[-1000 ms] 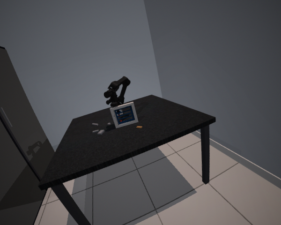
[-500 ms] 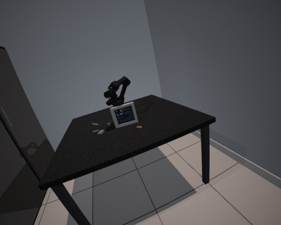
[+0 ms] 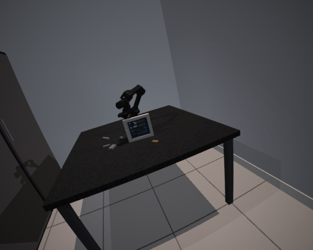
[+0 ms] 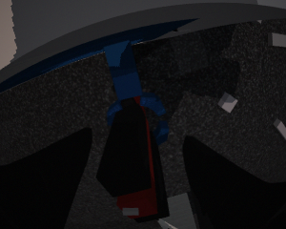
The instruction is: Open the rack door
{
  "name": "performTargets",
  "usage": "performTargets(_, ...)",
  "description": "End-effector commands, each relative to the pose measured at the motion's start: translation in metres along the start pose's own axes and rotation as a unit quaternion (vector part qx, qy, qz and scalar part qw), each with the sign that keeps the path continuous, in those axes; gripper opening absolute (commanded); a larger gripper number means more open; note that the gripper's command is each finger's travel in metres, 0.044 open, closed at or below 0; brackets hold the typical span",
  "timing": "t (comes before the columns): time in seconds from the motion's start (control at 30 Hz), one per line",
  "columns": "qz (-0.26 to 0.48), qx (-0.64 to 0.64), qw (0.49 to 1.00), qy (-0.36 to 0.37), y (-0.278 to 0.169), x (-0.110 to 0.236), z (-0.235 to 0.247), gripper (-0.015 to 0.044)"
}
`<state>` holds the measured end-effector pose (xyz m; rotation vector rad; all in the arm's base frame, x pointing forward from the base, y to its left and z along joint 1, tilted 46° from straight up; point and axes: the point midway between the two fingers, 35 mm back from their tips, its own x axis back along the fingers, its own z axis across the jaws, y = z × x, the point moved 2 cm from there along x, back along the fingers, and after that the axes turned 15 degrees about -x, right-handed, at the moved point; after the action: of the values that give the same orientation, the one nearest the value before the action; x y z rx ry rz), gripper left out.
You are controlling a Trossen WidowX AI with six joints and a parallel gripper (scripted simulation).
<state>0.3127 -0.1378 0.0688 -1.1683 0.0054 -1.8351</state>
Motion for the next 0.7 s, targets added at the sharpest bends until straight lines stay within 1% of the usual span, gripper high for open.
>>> performTargets(0.0, 0.000, 0.107, 0.994, 0.001, 0.0000, 0.0000, 0.0000, 0.0288)
performTargets(0.17, 0.000, 0.229, 0.973, 0.001, 0.0000, 0.0000, 0.0000, 0.0288)
performTargets(0.33, 0.000, 0.348, 0.938, 0.001, 0.0000, 0.0000, 0.0000, 0.0288)
performTargets(0.5, 0.000, 0.461, 0.887, 0.001, 0.0000, 0.0000, 0.0000, 0.0288)
performTargets(0.67, 0.000, 0.567, 0.824, 0.001, 0.0000, 0.0000, 0.0000, 0.0288)
